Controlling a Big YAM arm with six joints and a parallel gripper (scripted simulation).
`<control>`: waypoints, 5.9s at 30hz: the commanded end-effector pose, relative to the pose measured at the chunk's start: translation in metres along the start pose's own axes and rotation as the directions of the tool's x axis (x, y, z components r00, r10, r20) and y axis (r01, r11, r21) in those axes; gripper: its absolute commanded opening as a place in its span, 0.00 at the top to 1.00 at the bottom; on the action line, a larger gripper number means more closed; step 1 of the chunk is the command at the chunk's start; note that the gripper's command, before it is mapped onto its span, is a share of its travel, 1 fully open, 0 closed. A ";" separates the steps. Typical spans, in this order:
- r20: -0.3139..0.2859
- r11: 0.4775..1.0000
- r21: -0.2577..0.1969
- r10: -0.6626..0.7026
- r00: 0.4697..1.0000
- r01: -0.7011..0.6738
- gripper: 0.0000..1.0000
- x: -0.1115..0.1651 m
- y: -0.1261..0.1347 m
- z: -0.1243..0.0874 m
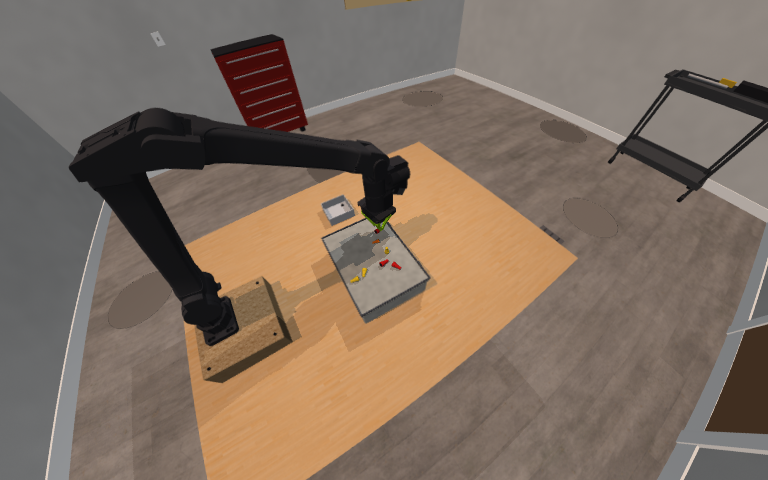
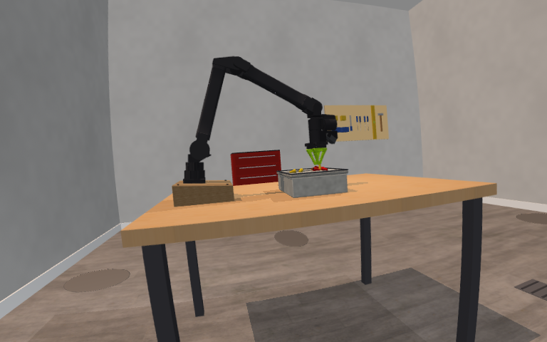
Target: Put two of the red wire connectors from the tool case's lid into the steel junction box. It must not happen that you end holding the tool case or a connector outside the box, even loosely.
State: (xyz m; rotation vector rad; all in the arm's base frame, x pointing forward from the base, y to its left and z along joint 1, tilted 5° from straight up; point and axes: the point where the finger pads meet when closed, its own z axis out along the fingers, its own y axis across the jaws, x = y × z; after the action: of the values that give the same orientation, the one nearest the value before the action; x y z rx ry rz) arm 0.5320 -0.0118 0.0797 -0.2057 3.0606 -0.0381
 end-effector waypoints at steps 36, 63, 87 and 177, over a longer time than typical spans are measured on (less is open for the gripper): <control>0.006 1.000 0.000 -0.005 1.000 0.005 0.71 -0.006 0.002 0.023; 0.035 1.000 0.004 -0.004 0.999 0.004 0.90 -0.014 0.001 0.009; 0.036 1.000 0.004 -0.004 0.999 0.004 0.90 -0.014 0.001 0.008; 0.017 1.000 -0.003 0.012 1.000 -0.012 0.90 -0.020 0.244 -0.058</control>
State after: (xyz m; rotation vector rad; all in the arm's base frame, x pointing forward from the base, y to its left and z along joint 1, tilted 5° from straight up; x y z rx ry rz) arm 0.5024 0.2354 0.1279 -0.2332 3.0471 -0.0304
